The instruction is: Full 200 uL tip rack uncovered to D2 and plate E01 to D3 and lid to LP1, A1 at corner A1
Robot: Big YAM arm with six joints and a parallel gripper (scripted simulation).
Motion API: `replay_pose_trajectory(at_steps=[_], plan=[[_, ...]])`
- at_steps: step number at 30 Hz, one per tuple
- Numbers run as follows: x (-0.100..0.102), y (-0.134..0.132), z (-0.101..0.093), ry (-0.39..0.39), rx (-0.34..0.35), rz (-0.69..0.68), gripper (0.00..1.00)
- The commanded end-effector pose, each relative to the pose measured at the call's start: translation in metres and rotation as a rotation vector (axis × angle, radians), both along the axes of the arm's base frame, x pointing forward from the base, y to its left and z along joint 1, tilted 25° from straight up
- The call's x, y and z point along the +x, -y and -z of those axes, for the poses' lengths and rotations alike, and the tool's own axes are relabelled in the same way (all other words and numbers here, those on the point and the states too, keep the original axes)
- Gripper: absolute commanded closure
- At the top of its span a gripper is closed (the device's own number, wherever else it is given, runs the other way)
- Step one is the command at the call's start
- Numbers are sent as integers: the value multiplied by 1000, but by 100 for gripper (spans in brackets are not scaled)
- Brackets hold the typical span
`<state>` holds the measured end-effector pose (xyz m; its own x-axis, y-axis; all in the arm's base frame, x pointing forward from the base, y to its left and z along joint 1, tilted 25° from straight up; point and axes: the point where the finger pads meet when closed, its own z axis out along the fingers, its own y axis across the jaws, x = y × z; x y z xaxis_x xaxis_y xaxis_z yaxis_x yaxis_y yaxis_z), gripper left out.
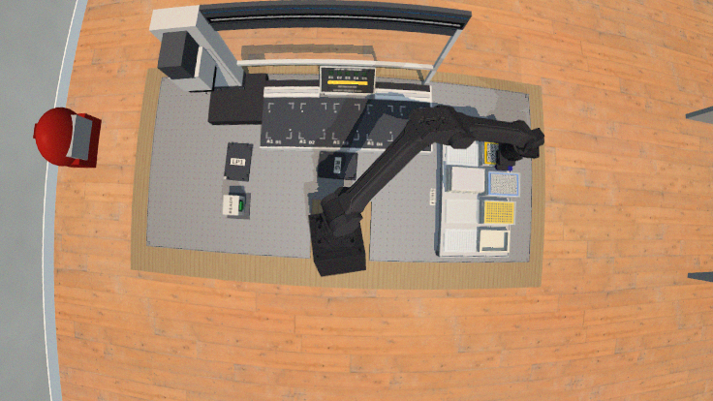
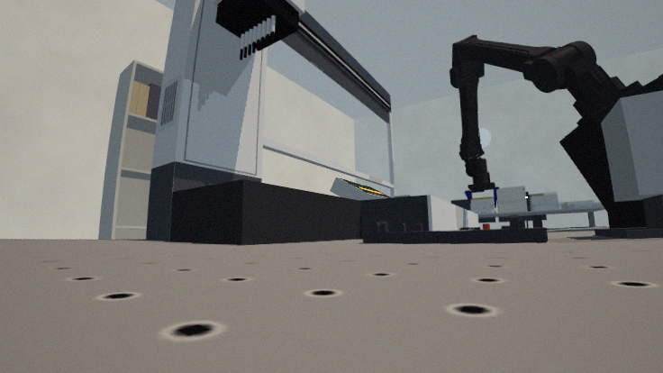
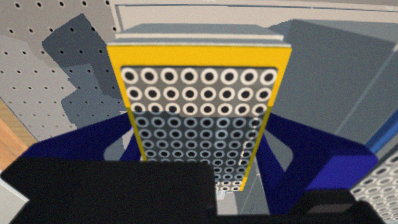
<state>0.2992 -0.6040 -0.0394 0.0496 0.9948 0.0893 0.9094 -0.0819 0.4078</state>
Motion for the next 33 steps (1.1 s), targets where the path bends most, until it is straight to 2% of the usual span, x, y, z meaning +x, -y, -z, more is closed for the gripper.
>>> replay_pose_trajectory(at_steps=[1, 5, 15, 22, 33], plan=[[-19, 22, -45, 20, -62, 22, 100], [-20, 23, -50, 21, -65, 22, 100], [-24, 34, -77, 31, -95, 22, 100], [-27, 34, -83, 30, -92, 22, 100], [-35, 34, -102, 31, -96, 22, 100]])
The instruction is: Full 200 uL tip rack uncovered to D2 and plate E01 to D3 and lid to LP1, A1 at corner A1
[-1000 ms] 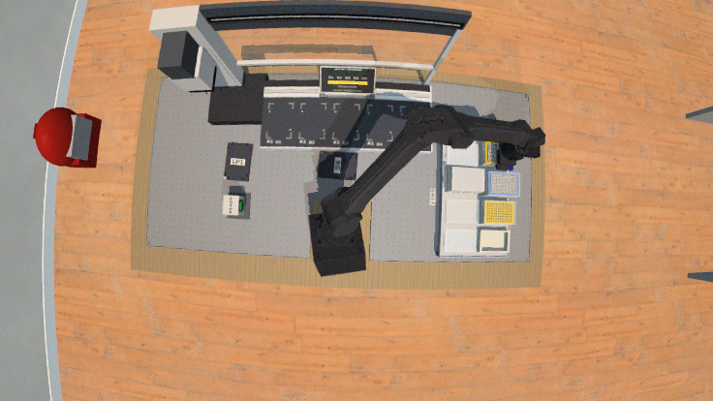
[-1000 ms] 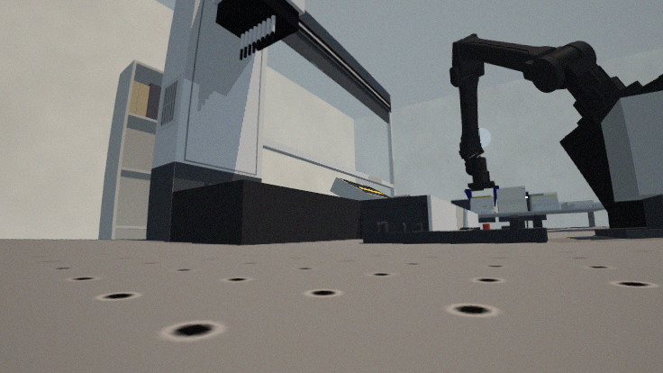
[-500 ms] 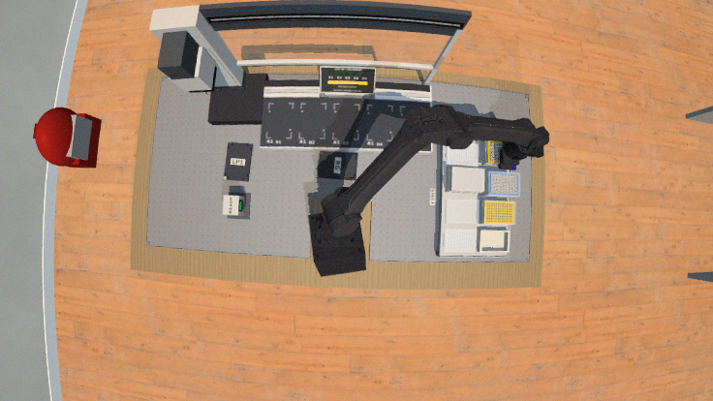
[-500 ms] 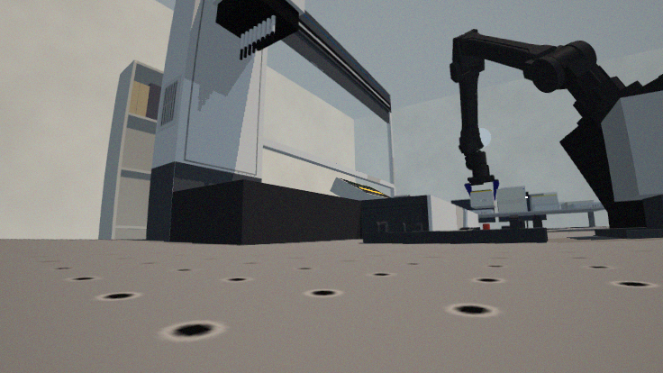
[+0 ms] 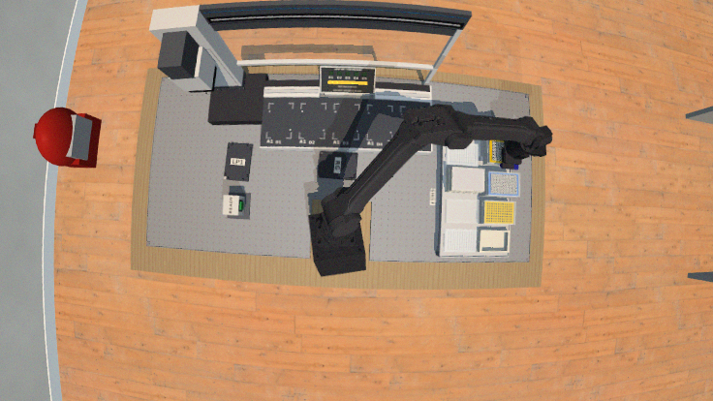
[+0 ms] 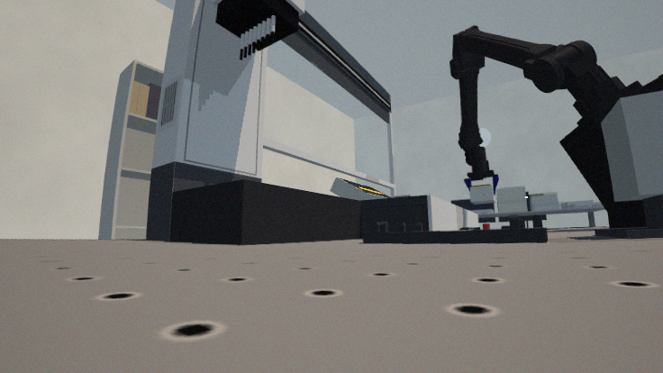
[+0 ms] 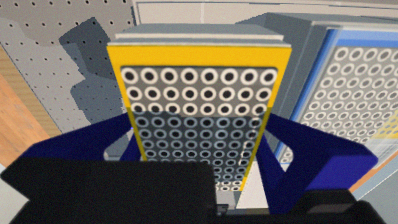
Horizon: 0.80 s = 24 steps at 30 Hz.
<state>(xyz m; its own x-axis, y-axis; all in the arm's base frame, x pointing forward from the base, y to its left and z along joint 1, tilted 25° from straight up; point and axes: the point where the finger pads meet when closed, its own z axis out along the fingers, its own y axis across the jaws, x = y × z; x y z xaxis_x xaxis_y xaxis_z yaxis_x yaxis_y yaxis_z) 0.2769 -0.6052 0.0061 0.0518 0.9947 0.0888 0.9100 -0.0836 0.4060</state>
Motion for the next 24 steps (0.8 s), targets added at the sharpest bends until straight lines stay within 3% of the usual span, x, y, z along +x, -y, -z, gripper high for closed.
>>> replay_pose_trajectory(at_steps=[1, 4, 5, 7, 19, 21, 22, 24], plan=[[-14, 33, -58, 33, -96, 20, 100], [-14, 32, -60, 33, -96, 20, 100], [-16, 31, -48, 27, -77, 20, 100], [-17, 33, -64, 32, -97, 20, 100], [-26, 32, -83, 32, -98, 20, 100], [-26, 32, -83, 32, -98, 20, 100], [-27, 30, -61, 22, -64, 20, 100], [-28, 32, -81, 28, -89, 20, 100]])
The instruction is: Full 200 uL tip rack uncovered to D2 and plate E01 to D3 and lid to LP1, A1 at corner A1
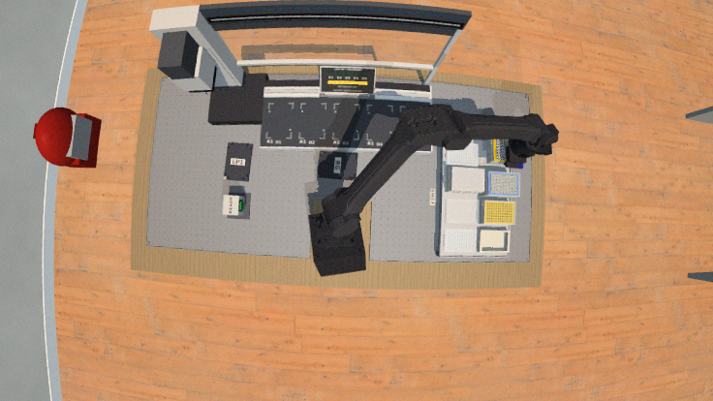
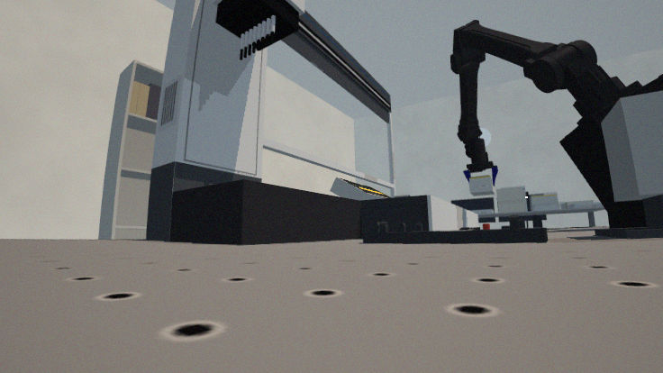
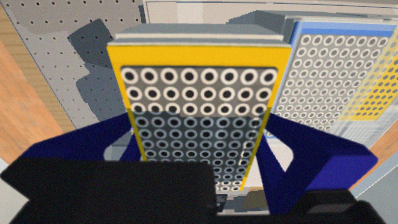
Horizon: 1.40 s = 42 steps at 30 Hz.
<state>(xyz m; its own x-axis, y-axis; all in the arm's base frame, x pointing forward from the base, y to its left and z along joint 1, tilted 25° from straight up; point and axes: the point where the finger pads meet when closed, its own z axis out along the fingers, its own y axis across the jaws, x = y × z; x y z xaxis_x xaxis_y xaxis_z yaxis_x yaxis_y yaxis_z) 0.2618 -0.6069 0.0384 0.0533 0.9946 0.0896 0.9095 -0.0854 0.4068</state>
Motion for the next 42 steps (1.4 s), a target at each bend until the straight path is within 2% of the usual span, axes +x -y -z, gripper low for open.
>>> replay_pose_trajectory(at_steps=[1, 14, 15, 18, 29, 31, 32, 33, 35, 42], plan=[[-14, 30, -57, 30, -99, 18, 100], [-22, 30, -74, 30, -100, 18, 100], [-23, 29, -52, 21, -66, 18, 100], [-25, 30, -80, 29, -100, 18, 100], [-33, 30, -97, 29, -101, 18, 100], [-33, 30, -97, 29, -101, 18, 100], [-33, 29, -72, 19, -62, 18, 100], [-34, 29, -79, 20, -70, 18, 100], [-36, 29, -103, 28, -102, 18, 100], [-41, 29, -114, 27, -102, 18, 100]])
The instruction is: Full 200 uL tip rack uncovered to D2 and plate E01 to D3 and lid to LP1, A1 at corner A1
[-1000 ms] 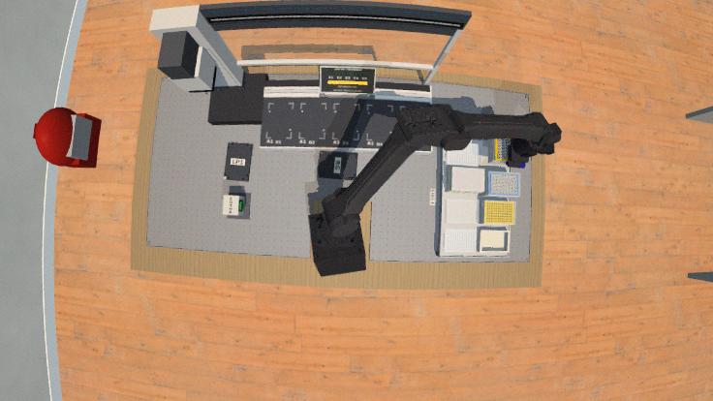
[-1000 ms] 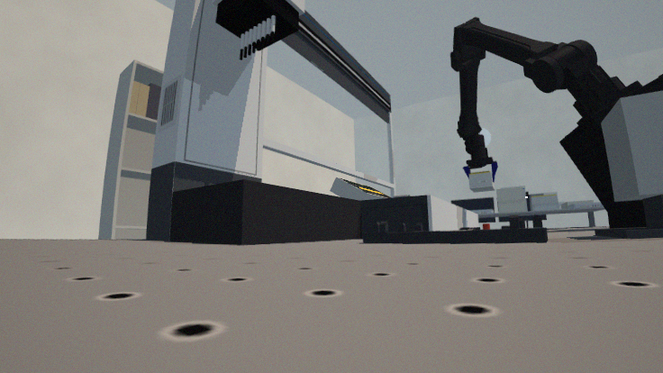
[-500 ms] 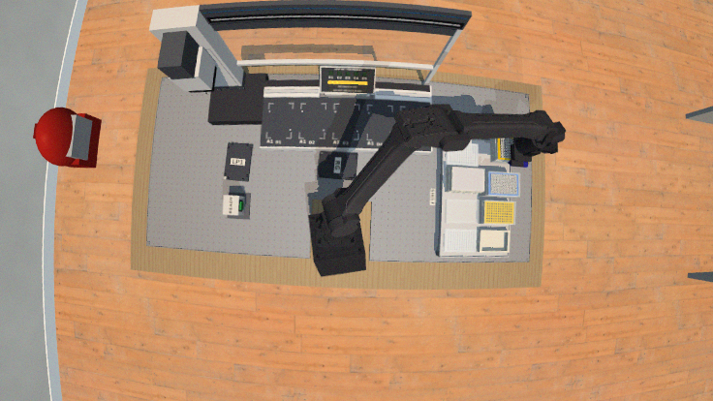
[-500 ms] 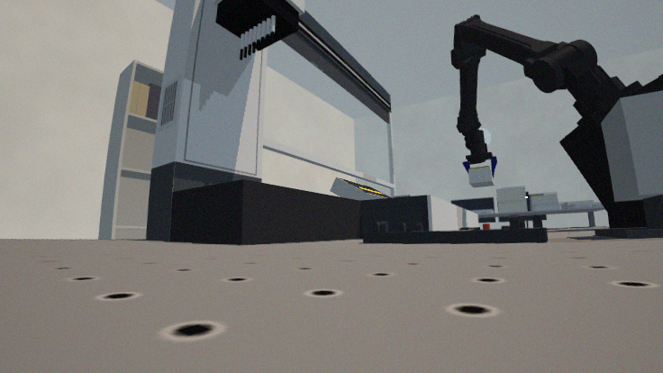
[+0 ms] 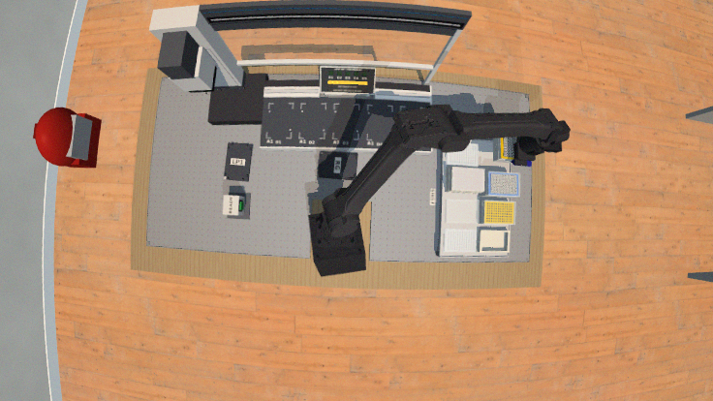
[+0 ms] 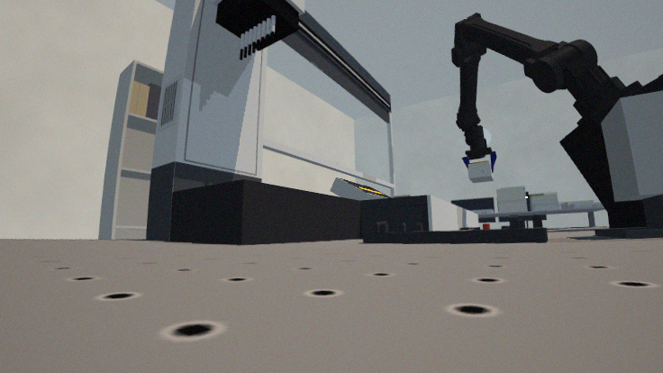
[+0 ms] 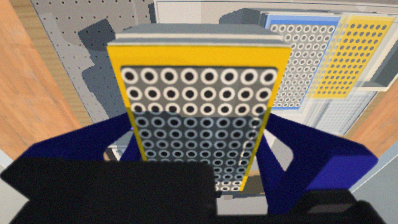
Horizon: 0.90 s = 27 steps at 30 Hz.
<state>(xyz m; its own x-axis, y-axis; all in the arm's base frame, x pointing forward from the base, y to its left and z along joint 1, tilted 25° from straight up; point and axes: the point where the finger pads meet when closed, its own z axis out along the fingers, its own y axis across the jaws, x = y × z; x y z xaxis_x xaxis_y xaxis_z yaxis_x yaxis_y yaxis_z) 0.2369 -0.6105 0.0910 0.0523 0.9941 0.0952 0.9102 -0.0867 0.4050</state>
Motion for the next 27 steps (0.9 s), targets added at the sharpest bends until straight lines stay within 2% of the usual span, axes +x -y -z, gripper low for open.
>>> replay_pose_trajectory(at_steps=[1, 6, 7, 11, 21, 23, 24, 25, 27], plan=[[-17, 25, -62, 29, -108, 19, 100], [-19, 25, -67, 29, -108, 19, 100], [-20, 26, -54, 23, -86, 19, 100], [-23, 25, -75, 28, -108, 19, 100], [-30, 24, -90, 27, -109, 19, 100], [-30, 24, -90, 27, -109, 19, 100], [-30, 26, -67, 19, -72, 19, 100], [-31, 26, -71, 20, -75, 19, 100], [-33, 24, -95, 26, -108, 19, 100]])
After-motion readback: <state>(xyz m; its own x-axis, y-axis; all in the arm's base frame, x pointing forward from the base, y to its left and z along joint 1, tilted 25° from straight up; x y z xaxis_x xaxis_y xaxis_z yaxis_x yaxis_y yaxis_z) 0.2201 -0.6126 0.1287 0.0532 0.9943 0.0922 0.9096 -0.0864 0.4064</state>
